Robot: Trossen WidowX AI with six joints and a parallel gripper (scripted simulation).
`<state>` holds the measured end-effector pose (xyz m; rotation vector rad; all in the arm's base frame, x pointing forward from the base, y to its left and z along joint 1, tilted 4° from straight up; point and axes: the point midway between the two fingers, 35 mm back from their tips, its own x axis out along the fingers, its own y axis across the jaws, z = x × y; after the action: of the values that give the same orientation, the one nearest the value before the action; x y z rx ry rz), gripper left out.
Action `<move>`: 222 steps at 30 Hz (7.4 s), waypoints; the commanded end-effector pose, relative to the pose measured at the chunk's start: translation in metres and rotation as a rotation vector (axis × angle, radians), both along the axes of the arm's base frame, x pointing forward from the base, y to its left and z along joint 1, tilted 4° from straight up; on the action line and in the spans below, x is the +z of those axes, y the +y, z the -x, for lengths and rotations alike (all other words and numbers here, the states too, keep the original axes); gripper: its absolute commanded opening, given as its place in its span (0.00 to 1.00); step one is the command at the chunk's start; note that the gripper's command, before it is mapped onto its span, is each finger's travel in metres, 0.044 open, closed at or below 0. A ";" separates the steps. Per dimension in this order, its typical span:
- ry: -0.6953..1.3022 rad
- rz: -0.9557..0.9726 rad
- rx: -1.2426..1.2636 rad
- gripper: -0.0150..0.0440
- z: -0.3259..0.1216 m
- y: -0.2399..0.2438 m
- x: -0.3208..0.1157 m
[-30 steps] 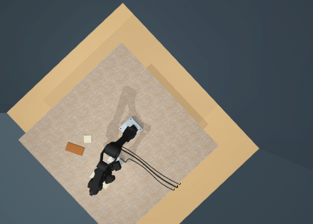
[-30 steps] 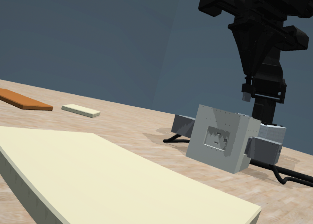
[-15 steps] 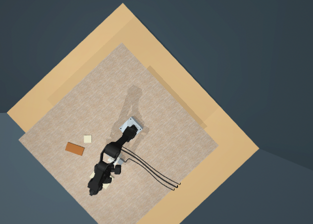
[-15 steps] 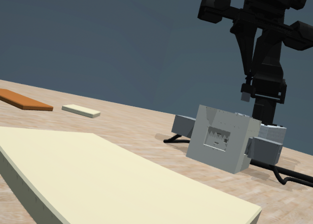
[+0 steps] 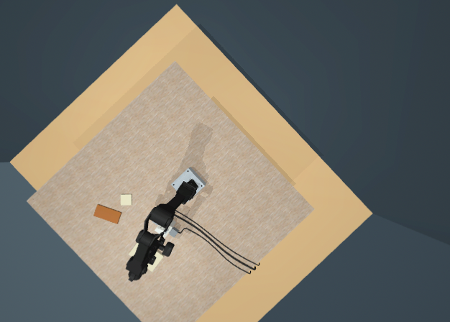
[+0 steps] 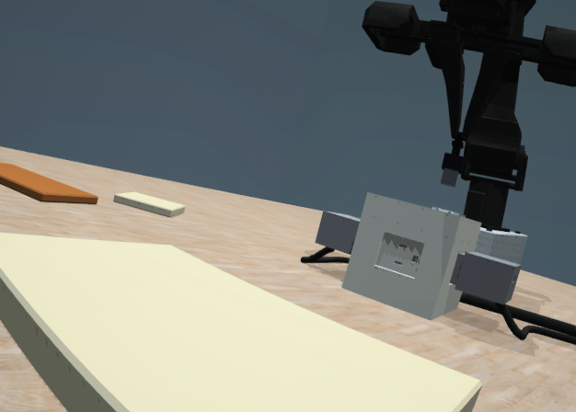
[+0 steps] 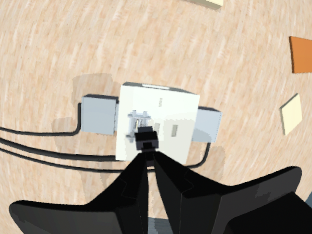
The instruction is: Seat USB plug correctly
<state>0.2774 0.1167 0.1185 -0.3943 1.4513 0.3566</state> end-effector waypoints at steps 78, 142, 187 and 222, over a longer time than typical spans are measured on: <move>-0.005 -0.156 -1.754 0.25 0.000 0.000 0.000; 0.046 -0.176 -1.754 0.25 0.000 0.003 -0.008; 0.081 -0.190 -1.756 0.25 0.001 0.005 -0.013; 0.085 -0.192 -1.756 0.25 0.000 0.006 -0.017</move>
<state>0.2771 0.1218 0.1035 1.0760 1.3218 -0.9069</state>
